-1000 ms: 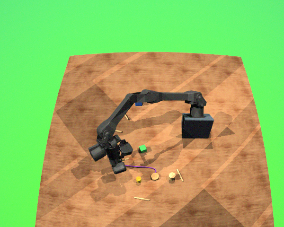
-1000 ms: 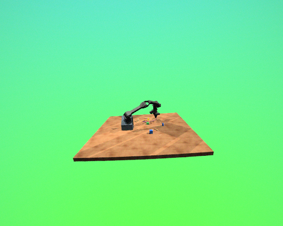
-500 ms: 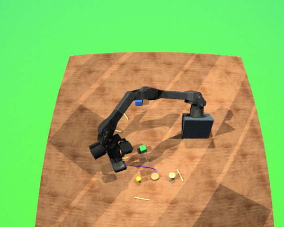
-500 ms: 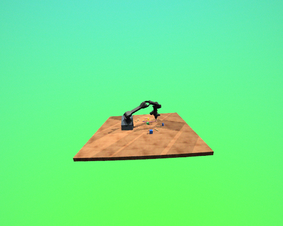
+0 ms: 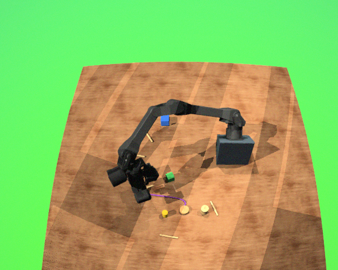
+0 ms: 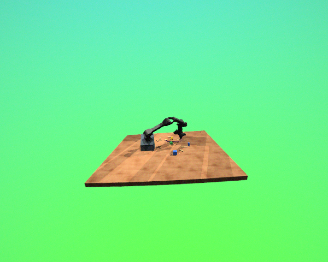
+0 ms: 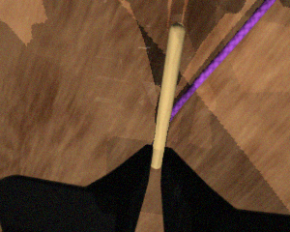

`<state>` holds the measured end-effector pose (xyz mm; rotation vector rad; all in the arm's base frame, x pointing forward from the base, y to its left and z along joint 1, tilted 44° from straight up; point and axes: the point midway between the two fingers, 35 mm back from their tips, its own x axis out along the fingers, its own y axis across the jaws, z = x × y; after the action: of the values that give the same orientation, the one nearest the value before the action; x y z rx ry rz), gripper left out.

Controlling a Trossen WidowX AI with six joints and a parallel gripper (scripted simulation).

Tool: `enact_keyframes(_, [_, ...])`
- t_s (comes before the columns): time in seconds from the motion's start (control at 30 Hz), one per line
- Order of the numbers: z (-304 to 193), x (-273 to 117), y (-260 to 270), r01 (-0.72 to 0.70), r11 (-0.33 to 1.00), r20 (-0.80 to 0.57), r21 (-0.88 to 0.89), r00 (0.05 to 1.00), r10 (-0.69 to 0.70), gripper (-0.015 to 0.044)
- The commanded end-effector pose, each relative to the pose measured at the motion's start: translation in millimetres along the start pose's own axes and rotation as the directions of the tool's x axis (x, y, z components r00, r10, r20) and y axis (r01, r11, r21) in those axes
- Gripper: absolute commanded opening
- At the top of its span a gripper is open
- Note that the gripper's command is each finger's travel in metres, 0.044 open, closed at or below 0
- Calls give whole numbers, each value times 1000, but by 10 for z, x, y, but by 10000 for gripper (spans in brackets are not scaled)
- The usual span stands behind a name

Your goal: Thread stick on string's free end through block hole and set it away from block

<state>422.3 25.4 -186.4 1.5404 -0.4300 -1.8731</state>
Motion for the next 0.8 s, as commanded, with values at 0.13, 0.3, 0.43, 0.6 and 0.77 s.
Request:
enact_keyframes(0.13, [50, 77, 76, -4, 1000, 4, -3, 1000, 4, 0])
enact_keyframes(0.3, [82, 119, 116, -5, 1000, 6, -4, 1000, 5, 0])
enact_keyframes(0.43, [109, 153, 147, -5, 1000, 10, -4, 1000, 5, 0])
enact_keyframes(0.6, [140, 190, 181, -6, 1000, 14, -6, 1000, 6, 0])
enact_keyframes(0.77, [149, 197, 190, -6, 1000, 13, -6, 1000, 6, 0])
